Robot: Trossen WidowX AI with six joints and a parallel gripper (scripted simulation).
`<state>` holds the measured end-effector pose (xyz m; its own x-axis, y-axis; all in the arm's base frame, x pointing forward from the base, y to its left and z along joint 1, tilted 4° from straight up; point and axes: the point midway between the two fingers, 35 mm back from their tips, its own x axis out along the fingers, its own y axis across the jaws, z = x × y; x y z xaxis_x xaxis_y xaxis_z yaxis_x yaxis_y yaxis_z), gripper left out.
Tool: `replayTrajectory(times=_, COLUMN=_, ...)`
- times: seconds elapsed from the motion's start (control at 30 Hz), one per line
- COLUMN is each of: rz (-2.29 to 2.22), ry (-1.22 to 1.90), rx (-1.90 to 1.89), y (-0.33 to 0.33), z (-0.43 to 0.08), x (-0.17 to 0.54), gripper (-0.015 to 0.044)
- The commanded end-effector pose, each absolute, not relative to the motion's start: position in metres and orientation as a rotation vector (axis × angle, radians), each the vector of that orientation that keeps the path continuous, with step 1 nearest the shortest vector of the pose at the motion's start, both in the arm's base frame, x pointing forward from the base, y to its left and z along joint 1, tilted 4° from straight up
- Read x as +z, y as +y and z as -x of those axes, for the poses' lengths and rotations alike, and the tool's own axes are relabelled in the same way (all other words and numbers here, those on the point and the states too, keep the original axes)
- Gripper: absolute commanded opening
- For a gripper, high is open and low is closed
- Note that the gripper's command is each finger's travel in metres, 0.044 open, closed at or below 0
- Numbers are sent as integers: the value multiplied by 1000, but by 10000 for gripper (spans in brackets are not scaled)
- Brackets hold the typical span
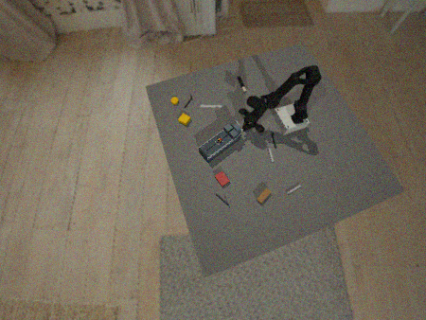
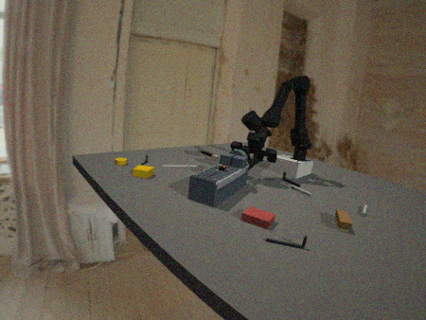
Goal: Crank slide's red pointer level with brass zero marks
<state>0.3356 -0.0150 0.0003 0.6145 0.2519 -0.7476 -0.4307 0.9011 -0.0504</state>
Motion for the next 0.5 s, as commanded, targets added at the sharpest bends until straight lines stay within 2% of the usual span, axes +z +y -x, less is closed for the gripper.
replayTrajectory(times=0.0, rz=231, ry=813, rx=406, y=-11, z=-334, x=9, gripper=0)
replayTrajectory(times=0.47, rz=232, ry=812, rx=406, y=-13, z=-336, x=29, gripper=0)
